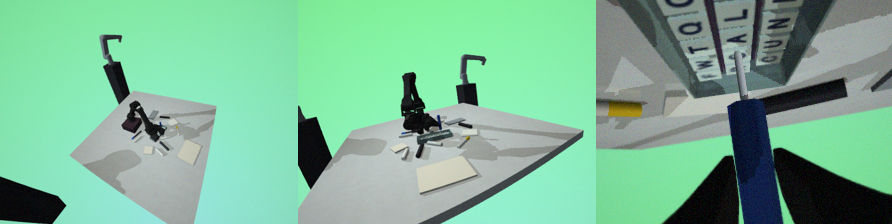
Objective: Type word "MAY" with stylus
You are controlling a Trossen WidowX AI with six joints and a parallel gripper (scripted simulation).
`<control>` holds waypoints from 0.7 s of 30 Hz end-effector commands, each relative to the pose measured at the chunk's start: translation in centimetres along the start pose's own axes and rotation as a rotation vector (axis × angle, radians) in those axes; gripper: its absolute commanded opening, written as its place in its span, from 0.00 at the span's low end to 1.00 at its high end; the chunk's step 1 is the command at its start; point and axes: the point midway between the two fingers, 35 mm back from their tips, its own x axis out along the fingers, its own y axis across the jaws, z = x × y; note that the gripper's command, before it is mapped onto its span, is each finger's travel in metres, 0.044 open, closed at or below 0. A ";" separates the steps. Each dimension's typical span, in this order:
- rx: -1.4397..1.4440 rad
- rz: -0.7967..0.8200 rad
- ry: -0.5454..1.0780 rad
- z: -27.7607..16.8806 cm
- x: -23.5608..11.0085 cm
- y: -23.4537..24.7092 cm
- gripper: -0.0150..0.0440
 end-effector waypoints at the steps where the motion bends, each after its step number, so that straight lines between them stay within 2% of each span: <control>1: 0.006 0.001 0.005 0.2 0.2 0.0 0.39; 21: 0.006 0.001 0.005 1.0 0.6 0.0 0.39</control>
